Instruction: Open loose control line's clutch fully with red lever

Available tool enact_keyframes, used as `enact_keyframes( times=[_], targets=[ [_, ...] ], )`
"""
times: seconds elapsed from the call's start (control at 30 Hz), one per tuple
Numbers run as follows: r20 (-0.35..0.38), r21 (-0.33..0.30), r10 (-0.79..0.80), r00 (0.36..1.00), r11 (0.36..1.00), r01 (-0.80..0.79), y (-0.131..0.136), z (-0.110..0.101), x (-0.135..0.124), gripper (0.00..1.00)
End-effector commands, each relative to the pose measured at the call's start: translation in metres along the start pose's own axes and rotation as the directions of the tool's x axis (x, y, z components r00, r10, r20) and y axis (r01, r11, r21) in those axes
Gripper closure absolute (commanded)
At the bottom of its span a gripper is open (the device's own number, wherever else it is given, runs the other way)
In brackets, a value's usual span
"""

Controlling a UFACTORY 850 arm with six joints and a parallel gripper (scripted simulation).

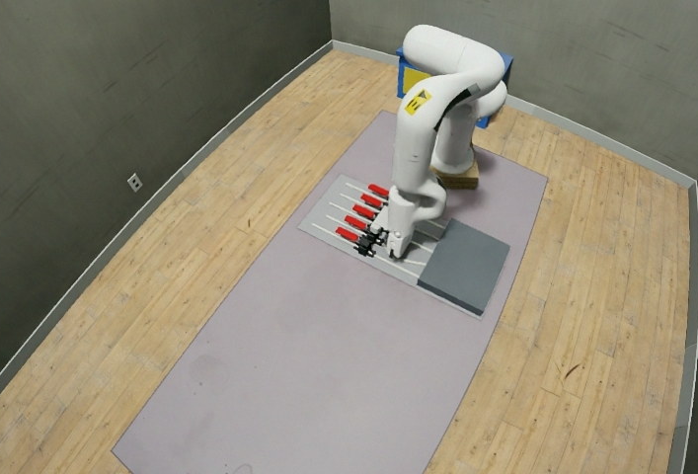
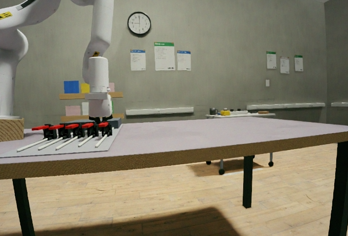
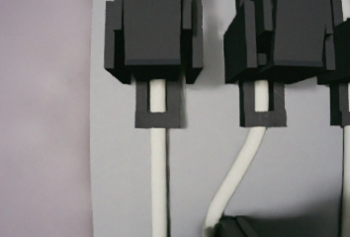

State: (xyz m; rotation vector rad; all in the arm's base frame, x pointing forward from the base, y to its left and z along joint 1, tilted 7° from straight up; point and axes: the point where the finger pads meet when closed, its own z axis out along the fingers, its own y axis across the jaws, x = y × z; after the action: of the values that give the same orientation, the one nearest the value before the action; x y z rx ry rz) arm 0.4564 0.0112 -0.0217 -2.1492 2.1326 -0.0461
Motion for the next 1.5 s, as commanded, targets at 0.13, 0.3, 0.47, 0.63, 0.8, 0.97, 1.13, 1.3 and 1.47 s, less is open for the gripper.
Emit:
enact_keyframes(
  times=[0.13,0.3,0.47,0.63,0.8,0.97,1.13,1.3,1.47],
  targets=[
    [0.001,0.002,0.0,1.0,1.0,0.0,-0.001,-0.001,0.0,1.0],
    [0.001,0.002,0.0,1.0,1.0,0.0,-0.001,-0.001,0.0,1.0],
    [0.001,0.002,0.0,1.0,1.0,0.0,0.0,-0.001,0.0,1.0],
    [0.001,0.002,0.0,1.0,1.0,0.0,0.001,-0.001,0.0,1.0],
    [0.001,0.002,0.0,1.0,1.0,0.0,0.005,0.0,0.0,1.0],
    [0.001,0.002,0.0,1.0,1.0,0.0,0.01,0.0,0.0,1.0],
    [0.001,0.002,0.0,1.0,1.0,0.0,0.014,0.0,0.0,1.0],
    [0.001,0.002,0.0,1.0,1.0,0.0,0.021,0.0,0.0,1.0],
    [0.001,0.002,0.0,1.0,1.0,0.0,0.028,0.0,0.0,1.0]
  ],
)
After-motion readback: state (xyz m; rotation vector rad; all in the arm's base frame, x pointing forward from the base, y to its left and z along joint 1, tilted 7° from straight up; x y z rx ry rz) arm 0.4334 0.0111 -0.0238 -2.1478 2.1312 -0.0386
